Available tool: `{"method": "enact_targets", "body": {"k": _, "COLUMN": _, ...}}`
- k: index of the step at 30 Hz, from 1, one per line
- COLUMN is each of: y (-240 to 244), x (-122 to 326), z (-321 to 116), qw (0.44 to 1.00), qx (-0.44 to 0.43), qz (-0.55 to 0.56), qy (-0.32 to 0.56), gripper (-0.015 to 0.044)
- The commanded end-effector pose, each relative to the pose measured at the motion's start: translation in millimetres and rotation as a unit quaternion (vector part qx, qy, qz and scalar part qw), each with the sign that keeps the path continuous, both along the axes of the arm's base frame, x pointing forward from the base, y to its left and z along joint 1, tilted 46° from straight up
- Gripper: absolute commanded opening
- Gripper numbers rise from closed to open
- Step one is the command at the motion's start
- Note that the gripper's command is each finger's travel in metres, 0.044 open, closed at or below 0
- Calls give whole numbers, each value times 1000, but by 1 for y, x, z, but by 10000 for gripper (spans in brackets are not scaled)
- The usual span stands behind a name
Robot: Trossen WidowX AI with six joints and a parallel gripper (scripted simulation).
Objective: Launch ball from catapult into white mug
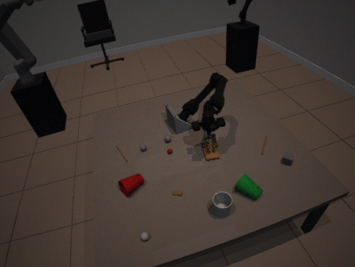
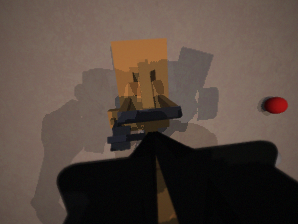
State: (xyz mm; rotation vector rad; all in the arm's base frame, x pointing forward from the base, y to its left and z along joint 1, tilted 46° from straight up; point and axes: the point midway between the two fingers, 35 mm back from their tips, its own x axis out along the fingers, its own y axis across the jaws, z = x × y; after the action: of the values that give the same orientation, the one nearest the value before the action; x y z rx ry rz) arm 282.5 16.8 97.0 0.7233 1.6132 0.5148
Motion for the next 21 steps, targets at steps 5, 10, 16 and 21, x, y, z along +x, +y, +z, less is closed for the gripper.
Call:
{"method": "enact_targets", "body": {"k": 5, "y": 9, "x": -7, "z": -4, "qw": 1000, "qx": 0, "qz": -2, "qy": -5, "gripper": 0}}
{"method": "enact_targets", "body": {"k": 10, "y": 14, "x": -12, "z": -8, "qw": 1000, "qx": 0, "qz": -2, "qy": -5, "gripper": 0}}
{"method": "enact_targets", "body": {"k": 16, "y": 19, "x": -15, "z": -12, "qw": 1000, "qx": 0, "qz": -2, "qy": -5, "gripper": 0}}
{"method": "enact_targets", "body": {"k": 21, "y": 24, "x": -19, "z": -17, "qw": 1000, "qx": 0, "qz": -2, "qy": -5, "gripper": 0}}
